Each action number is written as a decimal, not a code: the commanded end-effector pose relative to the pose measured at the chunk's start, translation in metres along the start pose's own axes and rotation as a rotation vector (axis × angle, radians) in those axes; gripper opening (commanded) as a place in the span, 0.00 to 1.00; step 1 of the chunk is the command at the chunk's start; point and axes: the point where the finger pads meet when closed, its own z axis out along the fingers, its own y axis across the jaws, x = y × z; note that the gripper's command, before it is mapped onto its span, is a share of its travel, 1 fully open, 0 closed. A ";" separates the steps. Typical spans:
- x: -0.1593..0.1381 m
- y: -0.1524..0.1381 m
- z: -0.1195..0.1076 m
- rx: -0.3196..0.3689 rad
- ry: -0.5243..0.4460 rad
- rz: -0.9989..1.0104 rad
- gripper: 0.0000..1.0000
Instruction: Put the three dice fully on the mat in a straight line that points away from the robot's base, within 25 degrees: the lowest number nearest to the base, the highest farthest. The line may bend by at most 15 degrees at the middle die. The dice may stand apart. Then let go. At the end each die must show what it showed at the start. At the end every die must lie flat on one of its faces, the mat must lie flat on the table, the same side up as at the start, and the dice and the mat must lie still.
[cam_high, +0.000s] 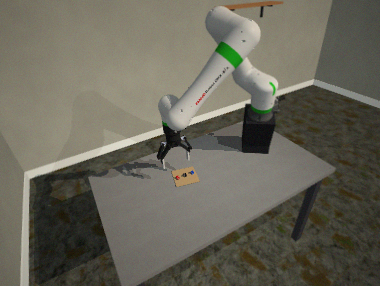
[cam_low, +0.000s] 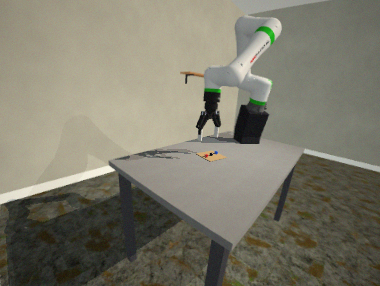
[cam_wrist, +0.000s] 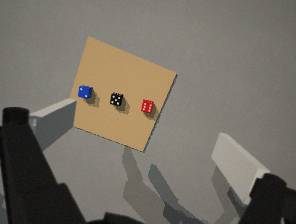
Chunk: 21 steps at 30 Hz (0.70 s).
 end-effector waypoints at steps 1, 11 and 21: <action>0.000 0.000 -0.002 0.000 0.000 0.000 1.00; 0.000 0.000 -0.025 0.000 0.000 0.000 1.00; 0.000 0.000 -0.064 0.000 0.000 0.000 1.00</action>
